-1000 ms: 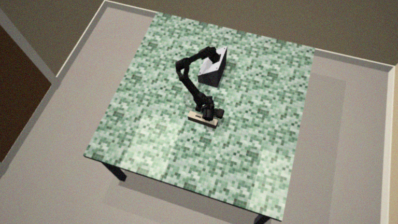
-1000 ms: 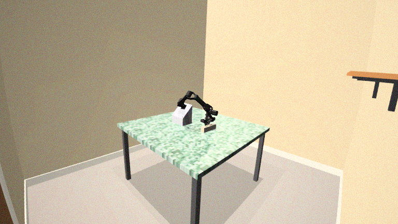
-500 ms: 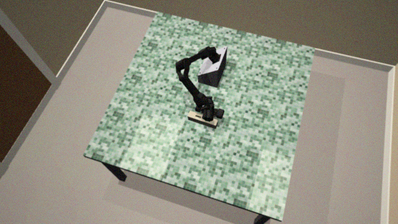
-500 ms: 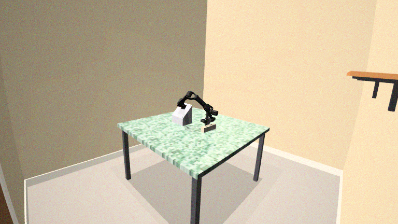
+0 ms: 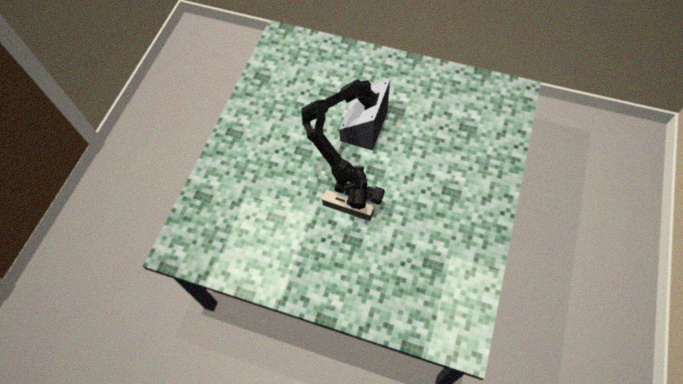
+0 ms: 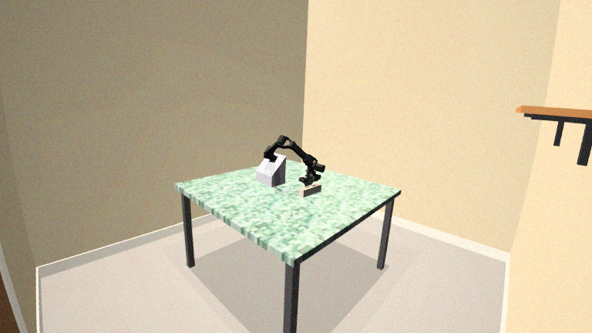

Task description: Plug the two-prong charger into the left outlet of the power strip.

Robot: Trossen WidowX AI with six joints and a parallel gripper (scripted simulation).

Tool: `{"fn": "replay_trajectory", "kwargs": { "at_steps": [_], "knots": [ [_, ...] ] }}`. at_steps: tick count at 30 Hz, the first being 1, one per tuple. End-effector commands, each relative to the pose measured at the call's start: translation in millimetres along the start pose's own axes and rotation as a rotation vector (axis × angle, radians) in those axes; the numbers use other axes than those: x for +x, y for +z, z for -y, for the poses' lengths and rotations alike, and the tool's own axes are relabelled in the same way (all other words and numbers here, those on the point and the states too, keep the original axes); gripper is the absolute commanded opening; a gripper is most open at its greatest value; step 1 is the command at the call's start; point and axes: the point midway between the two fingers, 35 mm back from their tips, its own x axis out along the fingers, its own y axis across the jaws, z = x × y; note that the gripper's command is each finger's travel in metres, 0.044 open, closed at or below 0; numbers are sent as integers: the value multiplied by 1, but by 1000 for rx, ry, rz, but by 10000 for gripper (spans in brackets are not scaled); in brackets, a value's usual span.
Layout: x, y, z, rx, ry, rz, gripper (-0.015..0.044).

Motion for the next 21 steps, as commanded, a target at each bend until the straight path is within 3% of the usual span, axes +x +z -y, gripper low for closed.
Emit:
{"fn": "replay_trajectory", "kwargs": {
  "at_steps": [1, 21],
  "knots": [
    [-2, 14, 0, 20, 7, 27, 0],
    [-2, 17, 0, 20, 7, 27, 0]
  ]
}}
